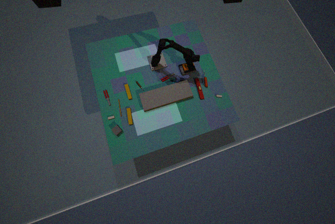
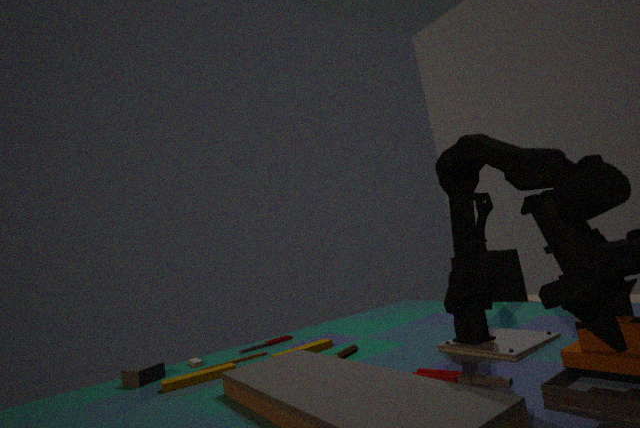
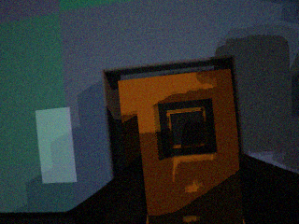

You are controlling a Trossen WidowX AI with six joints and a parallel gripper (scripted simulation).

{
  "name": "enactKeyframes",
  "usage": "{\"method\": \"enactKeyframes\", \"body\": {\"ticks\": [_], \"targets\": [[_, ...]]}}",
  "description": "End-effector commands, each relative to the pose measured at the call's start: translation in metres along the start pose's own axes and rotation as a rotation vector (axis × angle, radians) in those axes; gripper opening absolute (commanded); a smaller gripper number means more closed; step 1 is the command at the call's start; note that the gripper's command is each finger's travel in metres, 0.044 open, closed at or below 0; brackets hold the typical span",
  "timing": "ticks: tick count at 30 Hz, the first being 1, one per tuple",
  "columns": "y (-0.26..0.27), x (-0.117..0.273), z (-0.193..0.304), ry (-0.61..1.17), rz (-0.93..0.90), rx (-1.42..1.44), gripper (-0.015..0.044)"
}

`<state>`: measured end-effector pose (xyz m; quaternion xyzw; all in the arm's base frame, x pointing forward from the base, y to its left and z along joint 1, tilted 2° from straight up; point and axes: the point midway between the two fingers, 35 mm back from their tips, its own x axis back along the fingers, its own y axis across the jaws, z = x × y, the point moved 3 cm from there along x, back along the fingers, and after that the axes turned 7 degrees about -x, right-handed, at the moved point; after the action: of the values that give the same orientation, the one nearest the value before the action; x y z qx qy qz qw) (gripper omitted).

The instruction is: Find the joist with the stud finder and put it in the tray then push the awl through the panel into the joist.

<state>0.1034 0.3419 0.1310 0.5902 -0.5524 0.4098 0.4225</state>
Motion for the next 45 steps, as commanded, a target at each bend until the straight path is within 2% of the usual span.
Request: {"method": "enactKeyframes", "body": {"ticks": [1, 29, 41, 45], "targets": [[0.000, -0.007, 0.002, -0.002, -0.001, -0.005, 0.0000], [0.000, -0.038, 0.013, -0.002, -0.001, -0.005, 0.0000], [0.000, -0.036, 0.013, 0.002, -0.002, 0.000, 0.0315], [0.000, -0.016, 0.004, 0.001, -0.001, 0.000, 0.0420]]}}
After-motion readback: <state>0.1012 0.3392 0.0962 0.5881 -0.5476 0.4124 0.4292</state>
